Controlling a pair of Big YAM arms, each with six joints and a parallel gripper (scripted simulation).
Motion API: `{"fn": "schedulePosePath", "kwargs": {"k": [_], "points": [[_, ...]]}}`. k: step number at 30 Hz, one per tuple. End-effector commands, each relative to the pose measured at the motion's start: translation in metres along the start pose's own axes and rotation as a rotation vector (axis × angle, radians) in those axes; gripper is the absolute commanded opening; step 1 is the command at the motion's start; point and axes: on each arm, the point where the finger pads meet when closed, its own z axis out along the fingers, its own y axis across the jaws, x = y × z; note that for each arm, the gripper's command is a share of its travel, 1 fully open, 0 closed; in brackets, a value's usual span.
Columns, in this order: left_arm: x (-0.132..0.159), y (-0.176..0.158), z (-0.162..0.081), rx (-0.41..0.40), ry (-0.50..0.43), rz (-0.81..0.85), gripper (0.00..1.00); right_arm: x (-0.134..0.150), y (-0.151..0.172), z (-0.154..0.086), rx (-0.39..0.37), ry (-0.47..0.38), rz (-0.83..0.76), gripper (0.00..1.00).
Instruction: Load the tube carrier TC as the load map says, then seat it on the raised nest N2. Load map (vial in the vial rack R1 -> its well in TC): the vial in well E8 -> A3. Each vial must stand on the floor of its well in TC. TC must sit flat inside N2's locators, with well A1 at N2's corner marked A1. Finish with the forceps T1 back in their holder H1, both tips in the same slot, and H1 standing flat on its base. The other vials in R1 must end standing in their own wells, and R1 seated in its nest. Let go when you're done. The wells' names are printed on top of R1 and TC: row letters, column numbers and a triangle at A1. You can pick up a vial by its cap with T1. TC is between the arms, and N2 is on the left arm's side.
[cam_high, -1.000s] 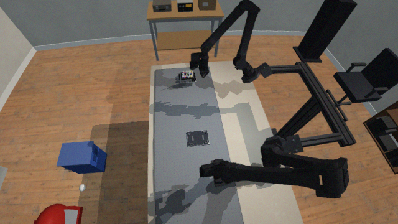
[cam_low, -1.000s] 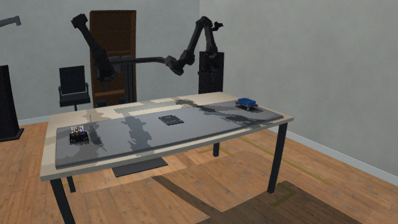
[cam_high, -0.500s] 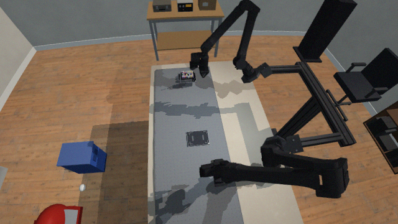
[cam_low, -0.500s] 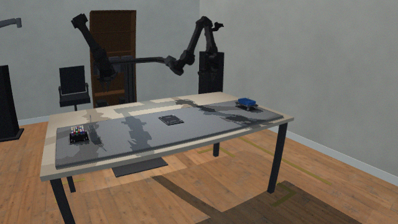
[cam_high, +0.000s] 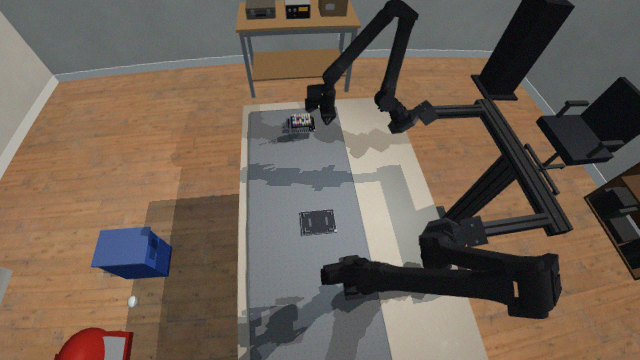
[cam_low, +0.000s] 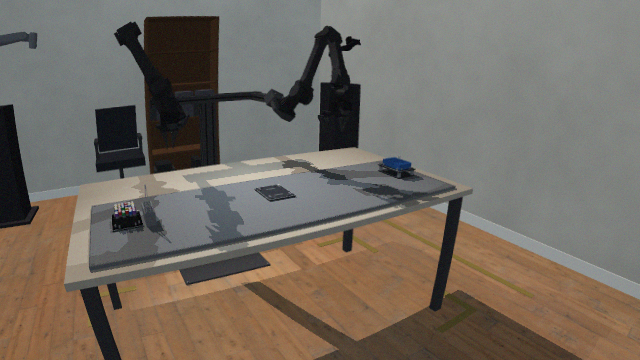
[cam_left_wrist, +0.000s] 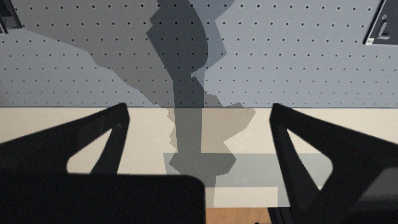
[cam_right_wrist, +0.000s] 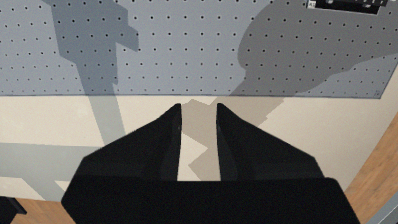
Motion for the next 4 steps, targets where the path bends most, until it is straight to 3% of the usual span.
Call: {"fn": "schedulePosePath", "kwargs": {"k": [1, 4], "points": [[0.0011, 0.0033, -0.0042, -0.003, -0.002, -0.017, 1.0, -0.0101, -0.0032, -0.0058, 0.002, -0.018, 0.017, 0.24], [0.0011, 0.0033, -0.0042, -0.003, -0.002, -0.017, 1.0, -0.0101, -0.0032, -0.0058, 0.002, -0.018, 0.017, 0.24]]}}
